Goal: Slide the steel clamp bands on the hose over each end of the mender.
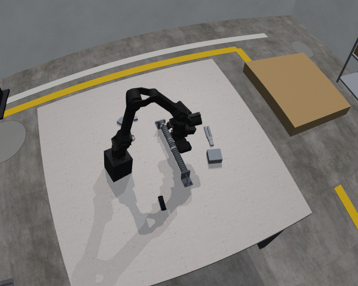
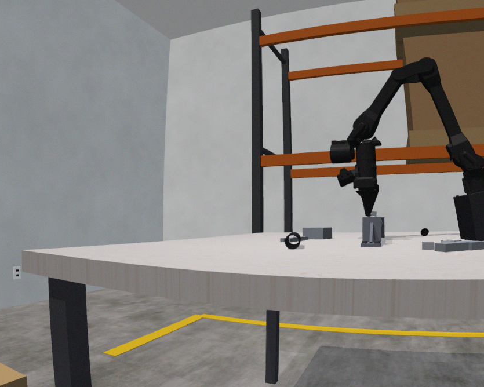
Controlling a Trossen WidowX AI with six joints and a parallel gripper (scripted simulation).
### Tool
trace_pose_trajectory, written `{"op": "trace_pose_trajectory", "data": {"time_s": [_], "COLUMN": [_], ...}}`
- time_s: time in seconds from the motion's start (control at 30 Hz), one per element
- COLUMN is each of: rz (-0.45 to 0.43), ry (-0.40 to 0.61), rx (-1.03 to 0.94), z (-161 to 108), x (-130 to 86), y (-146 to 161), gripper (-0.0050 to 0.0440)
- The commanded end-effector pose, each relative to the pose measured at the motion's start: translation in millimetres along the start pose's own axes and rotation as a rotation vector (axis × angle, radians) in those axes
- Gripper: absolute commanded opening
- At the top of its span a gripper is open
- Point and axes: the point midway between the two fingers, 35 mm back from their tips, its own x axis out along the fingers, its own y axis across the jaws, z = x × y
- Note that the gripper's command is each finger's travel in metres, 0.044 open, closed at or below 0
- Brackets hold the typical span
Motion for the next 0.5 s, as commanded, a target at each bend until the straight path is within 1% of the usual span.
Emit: {"op": "trace_pose_trajectory", "data": {"time_s": [0.0,0.07,0.1,0.47], "rz": [-0.001,-0.001,-0.001,-0.001], "ry": [-0.014,-0.014,-0.014,-0.014], "rx": [-0.001,-0.001,-0.001,-0.001], "z": [4,3,2,2], "x": [-27,-46,-49,-49], "y": [0,0,0,0], "gripper": [0.009,0.009,0.009,0.009]}}
